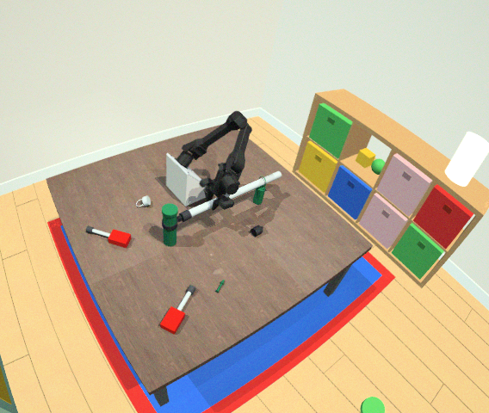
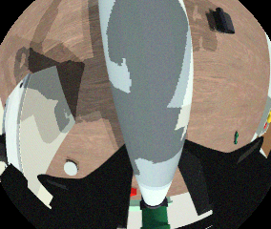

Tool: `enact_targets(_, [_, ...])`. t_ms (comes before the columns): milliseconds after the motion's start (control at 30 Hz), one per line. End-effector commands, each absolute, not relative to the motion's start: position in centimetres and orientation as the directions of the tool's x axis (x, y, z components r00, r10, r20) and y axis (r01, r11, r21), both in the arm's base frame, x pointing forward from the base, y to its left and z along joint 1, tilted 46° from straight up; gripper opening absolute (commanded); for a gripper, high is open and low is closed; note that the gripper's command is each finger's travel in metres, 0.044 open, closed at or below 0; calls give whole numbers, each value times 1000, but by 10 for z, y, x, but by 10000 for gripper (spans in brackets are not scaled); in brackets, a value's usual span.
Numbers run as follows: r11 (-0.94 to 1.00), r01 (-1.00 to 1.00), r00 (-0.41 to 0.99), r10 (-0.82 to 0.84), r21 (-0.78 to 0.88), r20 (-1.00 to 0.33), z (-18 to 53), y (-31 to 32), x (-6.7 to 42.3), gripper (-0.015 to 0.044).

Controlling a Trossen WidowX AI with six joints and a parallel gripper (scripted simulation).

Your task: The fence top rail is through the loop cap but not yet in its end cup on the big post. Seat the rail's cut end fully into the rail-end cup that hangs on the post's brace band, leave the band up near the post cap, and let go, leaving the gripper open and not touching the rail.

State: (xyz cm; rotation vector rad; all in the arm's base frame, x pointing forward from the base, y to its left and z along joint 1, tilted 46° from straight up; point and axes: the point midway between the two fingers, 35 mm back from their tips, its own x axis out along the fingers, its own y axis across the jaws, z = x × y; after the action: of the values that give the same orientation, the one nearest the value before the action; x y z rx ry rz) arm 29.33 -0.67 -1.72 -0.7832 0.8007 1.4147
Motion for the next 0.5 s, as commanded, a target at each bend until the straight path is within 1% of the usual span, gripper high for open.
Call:
enact_targets(0, [12,-1000,2,525,5,-851,-19,-8,294,0])
enact_targets(467, [12,-1000,2,524,5,-852,-26,-17,294,0])
